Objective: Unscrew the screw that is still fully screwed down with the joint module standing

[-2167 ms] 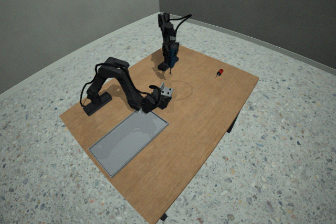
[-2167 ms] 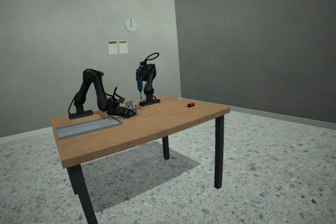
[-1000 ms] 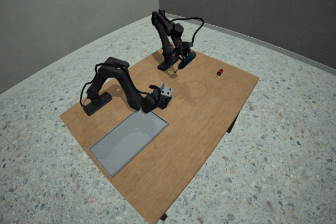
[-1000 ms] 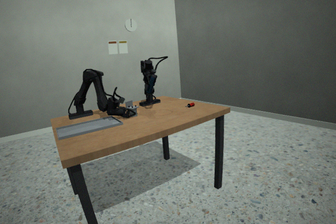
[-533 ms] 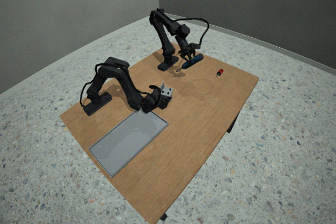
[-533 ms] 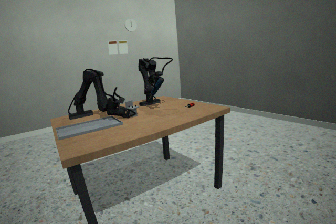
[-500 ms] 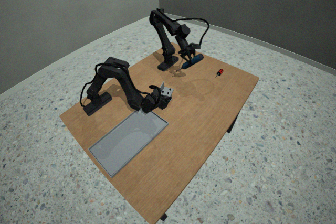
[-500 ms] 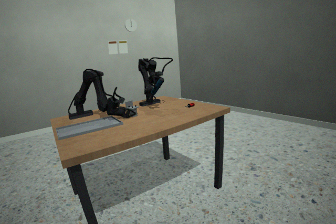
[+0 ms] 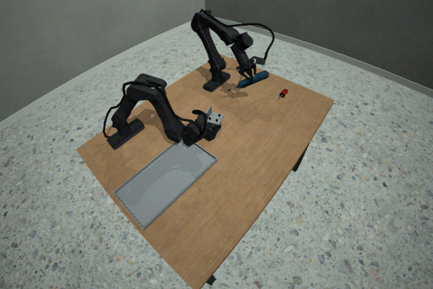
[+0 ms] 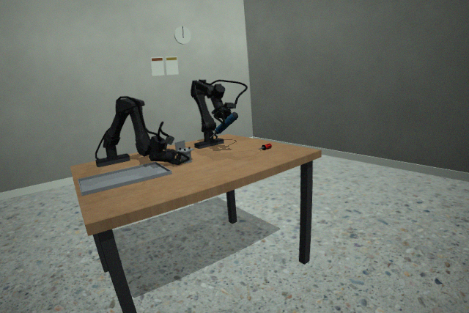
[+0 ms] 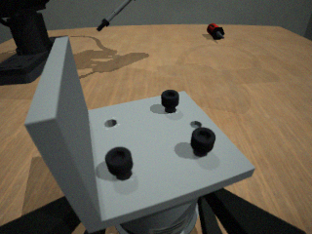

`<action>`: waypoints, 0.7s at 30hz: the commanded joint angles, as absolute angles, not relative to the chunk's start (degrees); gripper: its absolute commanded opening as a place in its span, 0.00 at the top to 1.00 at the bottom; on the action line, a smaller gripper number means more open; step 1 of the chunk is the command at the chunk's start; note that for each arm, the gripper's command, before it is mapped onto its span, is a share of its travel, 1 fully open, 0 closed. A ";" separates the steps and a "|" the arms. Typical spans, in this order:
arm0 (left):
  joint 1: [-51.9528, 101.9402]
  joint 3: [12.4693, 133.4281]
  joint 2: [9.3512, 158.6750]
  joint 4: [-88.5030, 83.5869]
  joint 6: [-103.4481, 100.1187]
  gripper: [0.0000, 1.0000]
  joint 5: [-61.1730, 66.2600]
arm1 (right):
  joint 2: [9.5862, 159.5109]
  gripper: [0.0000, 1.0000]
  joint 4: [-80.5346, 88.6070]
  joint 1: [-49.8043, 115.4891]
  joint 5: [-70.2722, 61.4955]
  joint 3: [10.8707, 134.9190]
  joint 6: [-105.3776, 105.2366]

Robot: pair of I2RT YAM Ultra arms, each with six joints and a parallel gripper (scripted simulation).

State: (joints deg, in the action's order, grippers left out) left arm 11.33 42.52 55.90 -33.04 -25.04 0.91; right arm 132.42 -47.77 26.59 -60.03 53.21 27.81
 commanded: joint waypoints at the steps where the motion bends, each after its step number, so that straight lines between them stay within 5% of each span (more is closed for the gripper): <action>1: 10.28 45.82 55.86 -31.35 -26.70 0.58 0.96 | 130.52 0.41 -47.96 26.14 -60.75 53.10 27.40; 21: 2.39 49.90 60.20 -38.85 -31.88 0.58 0.95 | 130.52 0.41 -47.96 26.14 -60.75 53.10 27.40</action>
